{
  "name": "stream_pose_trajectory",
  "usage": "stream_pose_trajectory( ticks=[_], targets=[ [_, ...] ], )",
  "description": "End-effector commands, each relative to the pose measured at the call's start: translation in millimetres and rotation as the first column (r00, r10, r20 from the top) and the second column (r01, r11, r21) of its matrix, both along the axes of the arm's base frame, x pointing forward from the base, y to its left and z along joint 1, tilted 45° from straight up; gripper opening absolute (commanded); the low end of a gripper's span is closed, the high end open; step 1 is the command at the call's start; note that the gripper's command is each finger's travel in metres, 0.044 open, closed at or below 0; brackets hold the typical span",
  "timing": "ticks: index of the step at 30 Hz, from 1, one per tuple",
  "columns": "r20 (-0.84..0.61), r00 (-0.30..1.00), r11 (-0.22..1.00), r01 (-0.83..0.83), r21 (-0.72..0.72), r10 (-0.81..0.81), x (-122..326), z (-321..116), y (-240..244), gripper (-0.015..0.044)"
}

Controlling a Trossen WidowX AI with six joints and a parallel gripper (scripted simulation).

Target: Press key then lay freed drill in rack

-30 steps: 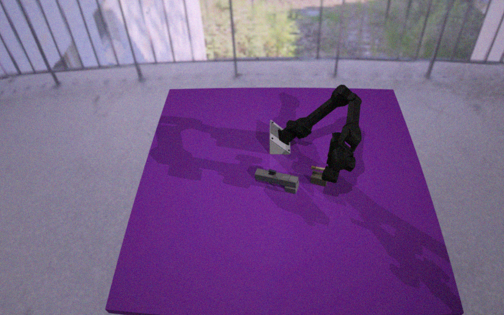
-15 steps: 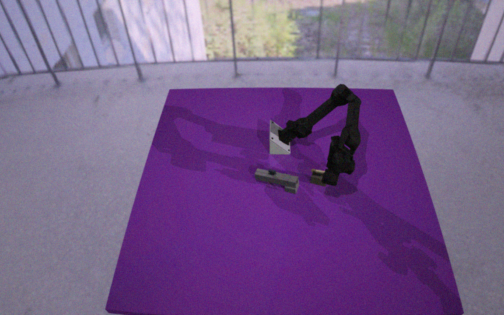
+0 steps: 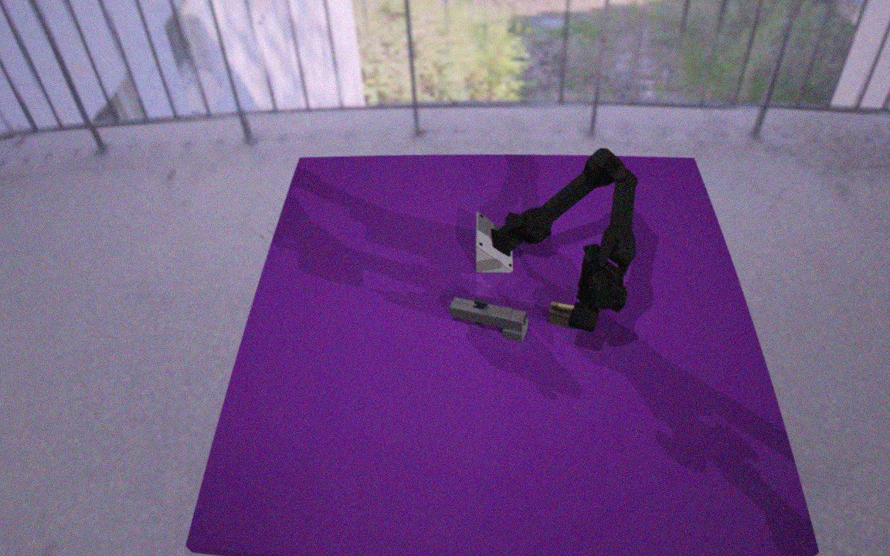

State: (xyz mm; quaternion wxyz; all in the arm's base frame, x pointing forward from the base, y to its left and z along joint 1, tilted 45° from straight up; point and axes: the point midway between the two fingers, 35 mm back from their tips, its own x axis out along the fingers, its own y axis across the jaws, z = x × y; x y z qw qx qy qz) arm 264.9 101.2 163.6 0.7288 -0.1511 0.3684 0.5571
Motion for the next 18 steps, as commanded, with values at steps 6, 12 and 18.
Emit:
stream_pose_trajectory(
  ticks=[6, 12, 18],
  targets=[
    [-0.012, 1.0, 1.0, 0.003, -0.003, -0.004, 0, -9, 7, 0.0],
    [-0.012, 1.0, 1.0, 0.003, -0.003, -0.004, 0, -12, 10, 0.0],
    [-0.012, 1.0, 1.0, 0.003, -0.003, -0.004, 0, -16, 12, 0.0]
  ],
)
